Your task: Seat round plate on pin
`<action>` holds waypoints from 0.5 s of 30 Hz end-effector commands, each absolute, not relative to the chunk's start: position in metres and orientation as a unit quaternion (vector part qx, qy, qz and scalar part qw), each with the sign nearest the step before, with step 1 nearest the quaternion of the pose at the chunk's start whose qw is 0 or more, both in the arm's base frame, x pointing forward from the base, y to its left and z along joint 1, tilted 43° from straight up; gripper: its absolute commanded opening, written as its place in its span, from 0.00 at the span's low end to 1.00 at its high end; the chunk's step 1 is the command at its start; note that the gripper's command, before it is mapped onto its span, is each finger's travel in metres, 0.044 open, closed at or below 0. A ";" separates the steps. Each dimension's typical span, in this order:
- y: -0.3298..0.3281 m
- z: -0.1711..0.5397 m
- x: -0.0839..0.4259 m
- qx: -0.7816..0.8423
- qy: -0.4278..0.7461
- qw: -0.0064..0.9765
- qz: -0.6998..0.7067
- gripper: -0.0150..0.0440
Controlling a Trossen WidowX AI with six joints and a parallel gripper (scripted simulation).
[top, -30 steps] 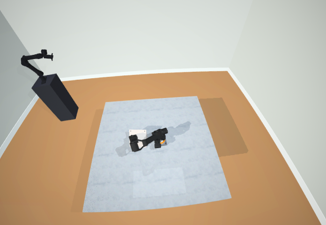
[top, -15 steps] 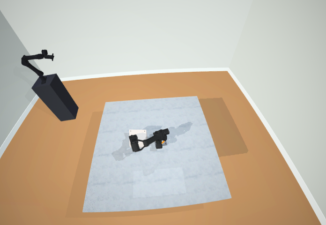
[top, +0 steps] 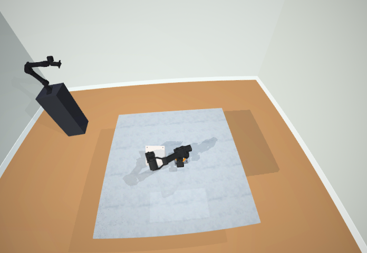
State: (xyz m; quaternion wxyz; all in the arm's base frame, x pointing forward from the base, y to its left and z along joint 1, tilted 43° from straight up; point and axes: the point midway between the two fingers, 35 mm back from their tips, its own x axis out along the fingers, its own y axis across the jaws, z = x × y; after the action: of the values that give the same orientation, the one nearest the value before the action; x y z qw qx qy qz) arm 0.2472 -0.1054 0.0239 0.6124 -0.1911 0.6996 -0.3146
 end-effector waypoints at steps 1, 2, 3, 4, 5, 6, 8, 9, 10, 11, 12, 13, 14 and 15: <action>-0.108 0.024 0.251 -0.193 0.697 0.614 -0.316 0.25; -0.106 0.026 0.251 -0.192 0.697 0.614 -0.316 0.25; -0.103 0.028 0.252 -0.192 0.697 0.614 -0.316 0.25; -0.099 0.032 0.253 -0.192 0.698 0.614 -0.315 0.25; -0.095 0.036 0.254 -0.192 0.698 0.614 -0.315 0.25; -0.091 0.041 0.254 -0.192 0.698 0.614 -0.315 0.25; -0.084 0.050 0.255 -0.192 0.698 0.614 -0.315 0.25; -0.081 0.053 0.255 -0.192 0.698 0.614 -0.315 0.25; -0.079 0.056 0.256 -0.192 0.698 0.614 -0.315 0.25; -0.079 0.056 0.256 -0.192 0.698 0.614 -0.315 0.25; -0.079 0.056 0.256 -0.192 0.698 0.614 -0.315 0.25; -0.084 0.050 0.256 -0.195 0.697 0.614 -0.315 0.25; -0.084 0.050 0.256 -0.195 0.697 0.614 -0.315 0.25; -0.084 0.050 0.256 -0.195 0.697 0.614 -0.315 0.25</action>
State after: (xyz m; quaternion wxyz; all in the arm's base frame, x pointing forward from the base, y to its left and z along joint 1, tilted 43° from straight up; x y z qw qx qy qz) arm 0.2568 -0.0835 0.0508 0.6162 -0.1932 0.6950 -0.3162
